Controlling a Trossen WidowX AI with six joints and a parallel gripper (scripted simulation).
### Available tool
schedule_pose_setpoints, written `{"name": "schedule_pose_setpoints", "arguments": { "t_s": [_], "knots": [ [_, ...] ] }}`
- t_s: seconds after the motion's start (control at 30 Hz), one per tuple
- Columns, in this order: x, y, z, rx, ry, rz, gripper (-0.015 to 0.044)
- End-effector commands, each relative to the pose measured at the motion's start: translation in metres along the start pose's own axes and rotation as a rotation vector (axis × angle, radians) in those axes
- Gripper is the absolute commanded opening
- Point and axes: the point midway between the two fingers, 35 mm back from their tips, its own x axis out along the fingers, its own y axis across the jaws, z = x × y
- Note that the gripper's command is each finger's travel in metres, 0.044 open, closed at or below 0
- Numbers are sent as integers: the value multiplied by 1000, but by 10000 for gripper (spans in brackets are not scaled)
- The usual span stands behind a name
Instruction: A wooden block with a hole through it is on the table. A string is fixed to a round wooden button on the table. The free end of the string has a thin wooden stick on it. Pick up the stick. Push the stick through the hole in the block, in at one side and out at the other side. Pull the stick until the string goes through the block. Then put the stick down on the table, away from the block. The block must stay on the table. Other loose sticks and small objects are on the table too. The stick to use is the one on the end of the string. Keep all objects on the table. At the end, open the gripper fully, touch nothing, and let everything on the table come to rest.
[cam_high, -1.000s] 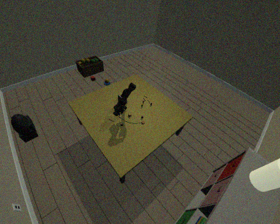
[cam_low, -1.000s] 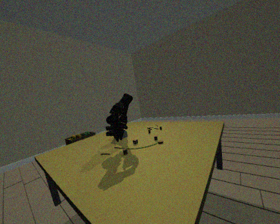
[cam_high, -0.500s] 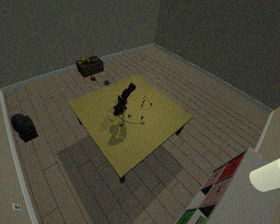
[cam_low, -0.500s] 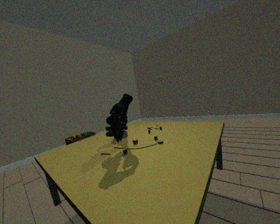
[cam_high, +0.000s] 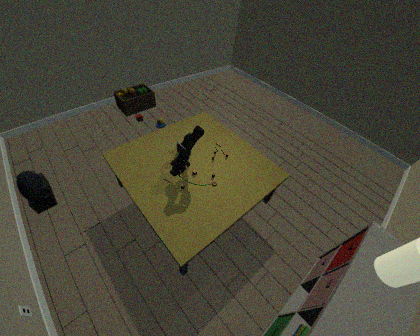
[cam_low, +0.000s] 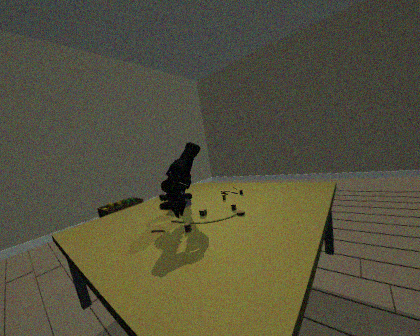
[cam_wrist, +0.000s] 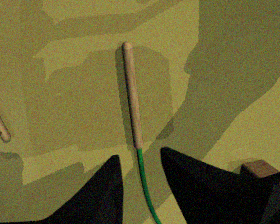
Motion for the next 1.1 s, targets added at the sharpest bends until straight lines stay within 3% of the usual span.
{"name": "schedule_pose_setpoints", "arguments": {
  "t_s": [0.0, 0.63, 0.8, 1.07],
  "knots": [
    [7, -1, -1, 6, 3, -3, 122],
    [32, -2, 0, 5, 4, -5, 122],
    [30, -2, 1, 0, -1, -4, 0],
    [30, -2, 1, 0, -1, -4, 0]
  ]
}}
